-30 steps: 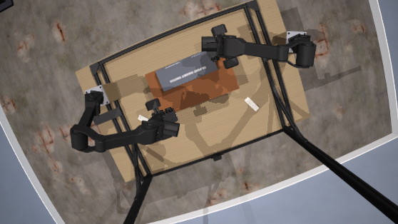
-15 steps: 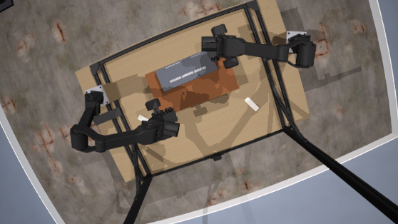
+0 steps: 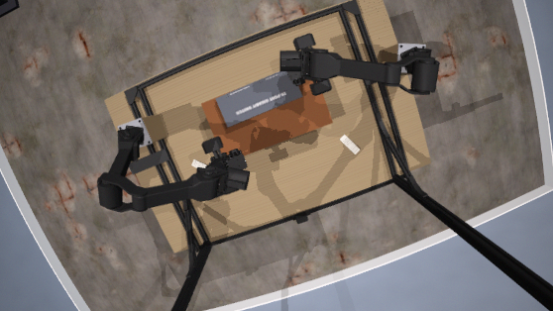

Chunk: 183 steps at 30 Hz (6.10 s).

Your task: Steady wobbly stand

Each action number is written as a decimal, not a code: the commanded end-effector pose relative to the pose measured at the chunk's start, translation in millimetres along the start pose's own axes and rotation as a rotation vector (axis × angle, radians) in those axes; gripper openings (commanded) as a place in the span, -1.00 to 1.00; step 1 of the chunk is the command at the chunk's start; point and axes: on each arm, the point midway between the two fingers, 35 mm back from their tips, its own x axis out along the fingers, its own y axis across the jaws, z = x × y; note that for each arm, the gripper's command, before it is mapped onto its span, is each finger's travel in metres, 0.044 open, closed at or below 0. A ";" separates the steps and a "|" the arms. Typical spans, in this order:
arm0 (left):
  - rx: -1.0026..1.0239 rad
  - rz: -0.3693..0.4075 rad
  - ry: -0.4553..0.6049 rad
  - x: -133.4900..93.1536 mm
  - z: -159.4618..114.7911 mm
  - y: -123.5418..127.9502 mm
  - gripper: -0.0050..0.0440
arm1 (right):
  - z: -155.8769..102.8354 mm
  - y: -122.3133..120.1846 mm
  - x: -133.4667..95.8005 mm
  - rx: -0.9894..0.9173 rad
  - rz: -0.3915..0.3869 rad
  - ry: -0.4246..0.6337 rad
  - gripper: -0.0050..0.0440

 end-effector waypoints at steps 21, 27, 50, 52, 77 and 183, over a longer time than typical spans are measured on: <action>0.000 0.000 0.000 0.0 0.0 0.0 -0.80 | -0.2 0.5 0.2 -0.002 0.005 0.002 -0.80; 0.000 0.000 0.000 0.0 0.0 0.0 -0.80 | -0.2 0.5 0.2 -0.002 0.005 0.002 -0.80; 0.000 0.000 0.000 0.0 0.0 0.0 -0.80 | -0.2 0.5 0.2 -0.002 0.005 0.002 -0.80; 0.000 0.000 0.000 0.0 0.0 0.0 -0.80 | -0.2 0.5 0.2 -0.002 0.005 0.002 -0.80; 0.000 0.000 0.000 0.0 0.0 0.0 -0.80 | -0.2 0.5 0.2 -0.002 0.005 0.002 -0.80; 0.000 0.000 0.000 -0.1 0.1 0.0 -0.80 | 169.4 1.3 -303.2 -0.127 -0.405 -1.132 -0.80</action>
